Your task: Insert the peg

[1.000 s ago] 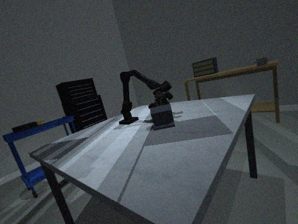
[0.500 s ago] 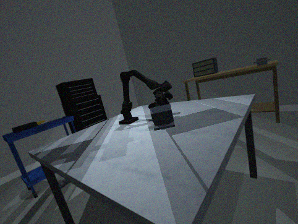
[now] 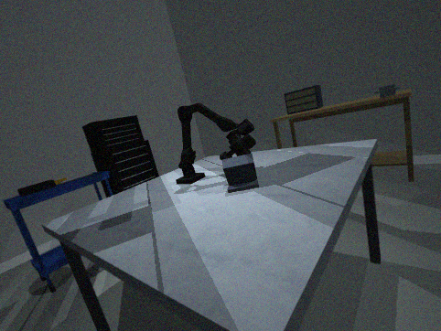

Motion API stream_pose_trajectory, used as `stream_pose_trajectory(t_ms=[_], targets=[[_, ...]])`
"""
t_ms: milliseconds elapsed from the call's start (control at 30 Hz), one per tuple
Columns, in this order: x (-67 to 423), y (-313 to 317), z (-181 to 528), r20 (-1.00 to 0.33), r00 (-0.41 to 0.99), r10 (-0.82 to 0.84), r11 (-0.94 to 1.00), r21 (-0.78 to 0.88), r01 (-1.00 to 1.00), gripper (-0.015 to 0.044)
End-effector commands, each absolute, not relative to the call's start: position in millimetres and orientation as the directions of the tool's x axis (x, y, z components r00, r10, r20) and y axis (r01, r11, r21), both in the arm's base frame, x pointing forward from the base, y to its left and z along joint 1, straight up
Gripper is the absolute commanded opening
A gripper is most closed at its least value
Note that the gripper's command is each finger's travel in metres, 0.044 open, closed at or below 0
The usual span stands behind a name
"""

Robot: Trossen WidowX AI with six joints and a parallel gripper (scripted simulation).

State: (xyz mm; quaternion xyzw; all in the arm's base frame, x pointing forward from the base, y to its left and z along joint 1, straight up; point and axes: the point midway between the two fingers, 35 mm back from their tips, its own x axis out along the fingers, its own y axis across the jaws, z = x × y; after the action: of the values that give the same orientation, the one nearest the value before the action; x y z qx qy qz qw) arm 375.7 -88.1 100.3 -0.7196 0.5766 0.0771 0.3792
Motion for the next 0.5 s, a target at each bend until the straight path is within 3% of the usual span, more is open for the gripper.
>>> stream_pose_trajectory(t_ms=[0,467], targets=[[375.2,-82.5,104.2,-0.547,0.325,-0.771,-0.047,-0.461,-0.886,0.044],[369.8,-62.6,114.5,-0.554,0.323,-0.767,-0.044,-0.457,-0.888,0.044]])
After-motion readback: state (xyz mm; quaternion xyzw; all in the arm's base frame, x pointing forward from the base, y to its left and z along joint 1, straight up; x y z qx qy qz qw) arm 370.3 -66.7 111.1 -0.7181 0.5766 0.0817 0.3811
